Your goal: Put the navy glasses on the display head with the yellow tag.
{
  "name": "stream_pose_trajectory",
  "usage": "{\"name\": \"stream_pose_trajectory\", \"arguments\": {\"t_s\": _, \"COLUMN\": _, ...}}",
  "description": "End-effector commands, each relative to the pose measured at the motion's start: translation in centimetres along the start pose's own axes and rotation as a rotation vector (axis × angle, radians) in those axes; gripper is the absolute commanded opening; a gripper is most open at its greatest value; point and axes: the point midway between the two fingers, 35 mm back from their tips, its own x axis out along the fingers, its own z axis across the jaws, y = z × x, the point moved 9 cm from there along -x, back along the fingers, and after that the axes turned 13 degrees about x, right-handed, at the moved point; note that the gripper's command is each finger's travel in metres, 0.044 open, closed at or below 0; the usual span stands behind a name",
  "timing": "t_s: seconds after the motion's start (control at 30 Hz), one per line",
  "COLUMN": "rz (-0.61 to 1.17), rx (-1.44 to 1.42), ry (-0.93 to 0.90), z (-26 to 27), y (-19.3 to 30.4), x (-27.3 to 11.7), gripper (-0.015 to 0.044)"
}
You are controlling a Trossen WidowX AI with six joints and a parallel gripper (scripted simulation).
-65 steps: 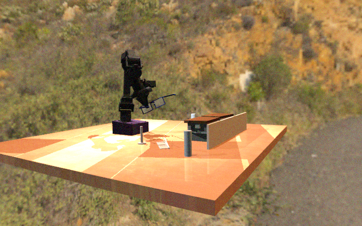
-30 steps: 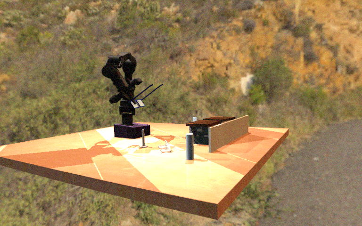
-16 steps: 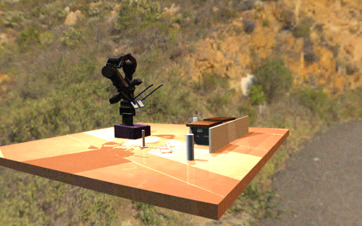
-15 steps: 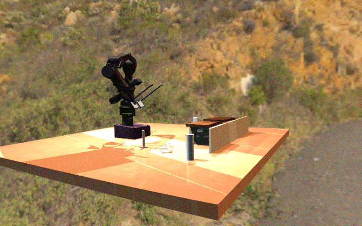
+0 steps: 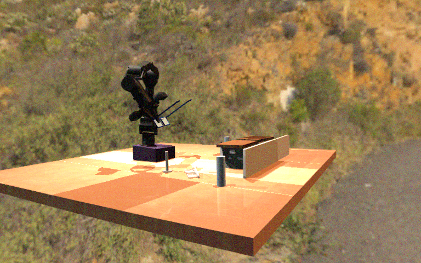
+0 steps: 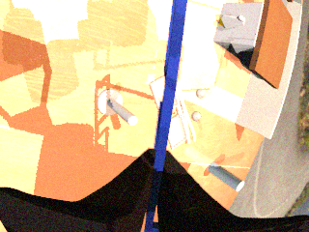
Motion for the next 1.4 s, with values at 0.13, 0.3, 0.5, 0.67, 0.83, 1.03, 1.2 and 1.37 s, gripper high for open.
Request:
{"name": "stream_pose_trajectory", "arguments": {"t_s": 0.13, "rz": -0.027, "rx": 0.053, "ry": -0.097, "z": -1.3, "y": -1.7, "x": 2.4, "gripper": 0.0000}}
{"name": "stream_pose_trajectory", "arguments": {"t_s": 0.3, "rz": -0.033, "rx": 0.087, "ry": -0.163, "z": -2.1, "y": -3.0, "x": 3.9, "gripper": 0.0000}}
{"name": "stream_pose_trajectory", "arguments": {"t_s": 0.5, "rz": -0.027, "rx": 0.123, "ry": -0.239, "z": -2.9, "y": -4.7, "x": 5.6, "gripper": 0.0000}}
{"name": "stream_pose_trajectory", "arguments": {"t_s": 0.67, "rz": -0.011, "rx": 0.149, "ry": -0.298, "z": -3.4, "y": -6.1, "x": 6.9, "gripper": 0.0000}}
{"name": "stream_pose_trajectory", "arguments": {"t_s": 0.83, "rz": 0.014, "rx": 0.172, "ry": -0.352, "z": -3.9, "y": -7.7, "x": 8.2, "gripper": 0.0000}}
{"name": "stream_pose_trajectory", "arguments": {"t_s": 1.03, "rz": 0.053, "rx": 0.196, "ry": -0.408, "z": -4.2, "y": -9.7, "x": 9.5, "gripper": 0.0000}}
{"name": "stream_pose_trajectory", "arguments": {"t_s": 1.2, "rz": 0.094, "rx": 0.212, "ry": -0.447, "z": -4.4, "y": -11.4, "x": 10.6, "gripper": 0.0000}}
{"name": "stream_pose_trajectory", "arguments": {"t_s": 1.37, "rz": 0.139, "rx": 0.226, "ry": -0.476, "z": -4.5, "y": -13.1, "x": 11.5, "gripper": 0.0000}}
